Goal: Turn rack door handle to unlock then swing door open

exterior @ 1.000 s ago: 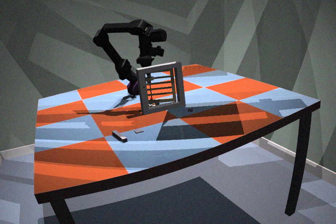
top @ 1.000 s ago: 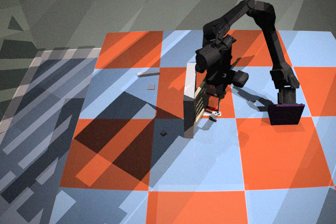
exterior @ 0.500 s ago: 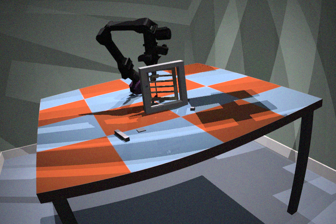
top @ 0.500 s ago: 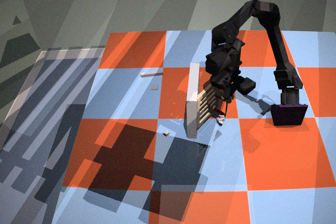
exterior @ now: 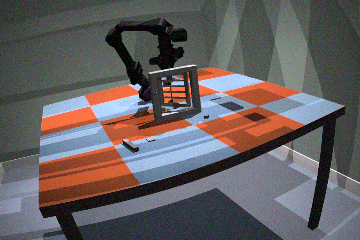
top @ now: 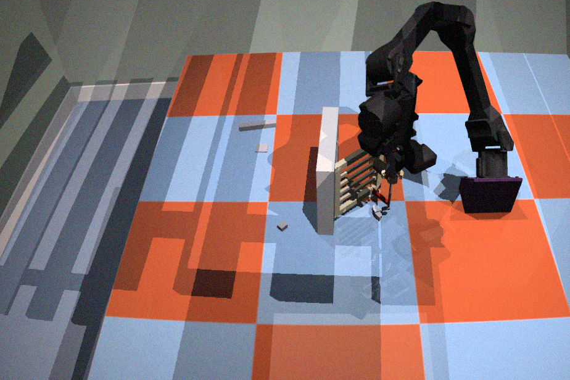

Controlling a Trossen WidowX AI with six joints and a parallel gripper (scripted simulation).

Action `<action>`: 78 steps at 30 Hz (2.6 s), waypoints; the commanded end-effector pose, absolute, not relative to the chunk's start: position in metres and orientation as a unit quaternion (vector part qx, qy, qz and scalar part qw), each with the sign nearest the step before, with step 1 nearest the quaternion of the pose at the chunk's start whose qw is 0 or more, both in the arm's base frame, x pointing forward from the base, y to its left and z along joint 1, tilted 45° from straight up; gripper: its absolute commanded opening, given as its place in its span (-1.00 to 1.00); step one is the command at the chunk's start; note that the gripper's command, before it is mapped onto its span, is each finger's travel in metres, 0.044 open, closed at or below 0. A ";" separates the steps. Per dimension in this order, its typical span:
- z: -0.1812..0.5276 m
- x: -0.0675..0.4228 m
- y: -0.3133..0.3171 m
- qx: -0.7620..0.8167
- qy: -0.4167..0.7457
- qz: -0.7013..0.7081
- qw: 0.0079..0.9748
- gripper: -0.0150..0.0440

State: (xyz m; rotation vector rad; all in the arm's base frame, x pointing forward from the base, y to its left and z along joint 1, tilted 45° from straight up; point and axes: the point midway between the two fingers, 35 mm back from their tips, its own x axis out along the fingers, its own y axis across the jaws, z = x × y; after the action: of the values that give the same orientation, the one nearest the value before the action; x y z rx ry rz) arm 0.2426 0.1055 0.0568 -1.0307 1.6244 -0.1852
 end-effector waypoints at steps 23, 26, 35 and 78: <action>0.019 0.237 0.143 -0.303 0.658 -0.228 0.651 -0.42; 0.015 0.238 0.148 -0.287 0.652 -0.244 0.659 -0.42; 0.000 0.243 0.163 -0.230 0.629 -0.297 0.681 -0.42; -0.001 0.249 0.184 -0.185 0.608 -0.332 0.697 0.51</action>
State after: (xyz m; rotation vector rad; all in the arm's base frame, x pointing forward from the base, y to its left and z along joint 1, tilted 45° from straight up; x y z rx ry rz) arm 0.2499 0.1817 -0.0034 -0.4157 1.3537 -0.7397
